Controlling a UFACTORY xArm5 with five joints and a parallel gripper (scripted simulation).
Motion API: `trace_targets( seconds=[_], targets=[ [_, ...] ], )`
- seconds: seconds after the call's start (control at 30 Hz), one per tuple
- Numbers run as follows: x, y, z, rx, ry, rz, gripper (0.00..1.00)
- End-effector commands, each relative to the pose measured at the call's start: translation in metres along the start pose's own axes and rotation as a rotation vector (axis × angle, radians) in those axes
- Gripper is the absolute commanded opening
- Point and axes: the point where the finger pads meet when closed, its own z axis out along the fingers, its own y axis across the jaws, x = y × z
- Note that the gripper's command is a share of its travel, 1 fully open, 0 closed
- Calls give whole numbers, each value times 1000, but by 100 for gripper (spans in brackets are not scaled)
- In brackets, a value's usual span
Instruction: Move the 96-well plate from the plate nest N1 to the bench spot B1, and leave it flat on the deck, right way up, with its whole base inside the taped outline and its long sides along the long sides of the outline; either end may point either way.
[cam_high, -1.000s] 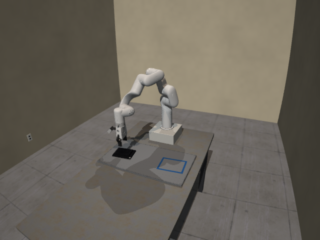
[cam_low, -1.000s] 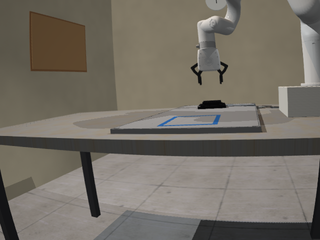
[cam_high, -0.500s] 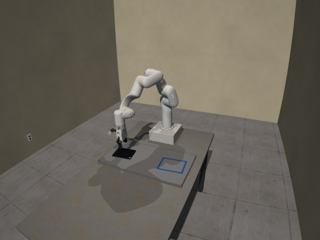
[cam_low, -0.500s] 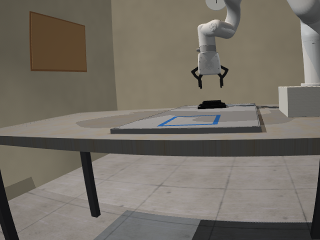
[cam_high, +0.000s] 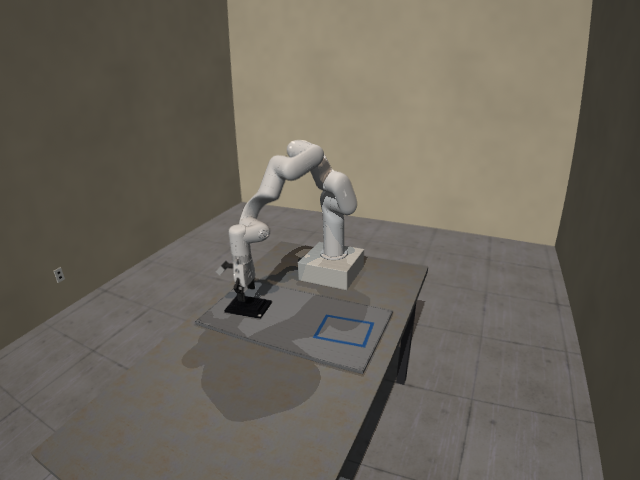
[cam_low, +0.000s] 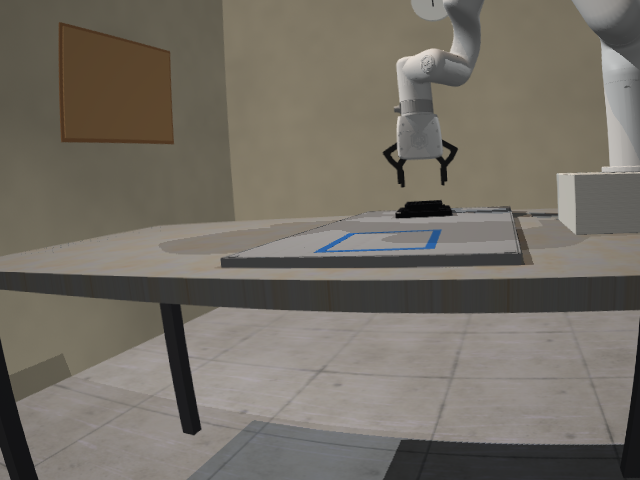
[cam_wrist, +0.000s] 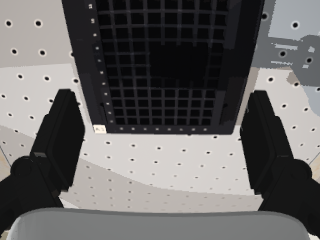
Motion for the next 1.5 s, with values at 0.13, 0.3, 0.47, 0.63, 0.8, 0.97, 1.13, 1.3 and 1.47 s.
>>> trace_targets(
  seconds=[0.13, 0.3, 0.47, 0.63, 0.8, 0.97, 1.13, 1.3, 1.47],
  targets=[
    [1, -1, 8, 3, 2, 0, 100],
    [1, -1, 17, 3, 2, 0, 100],
    [1, -1, 21, 3, 2, 0, 100],
    [1, -1, 21, 3, 2, 0, 100],
    [1, -1, 21, 3, 2, 0, 100],
    [1, -1, 24, 3, 2, 0, 100],
    [1, -1, 27, 3, 2, 0, 100],
    [1, -1, 29, 3, 2, 0, 100],
    [1, -1, 32, 3, 2, 0, 100]
  ],
)
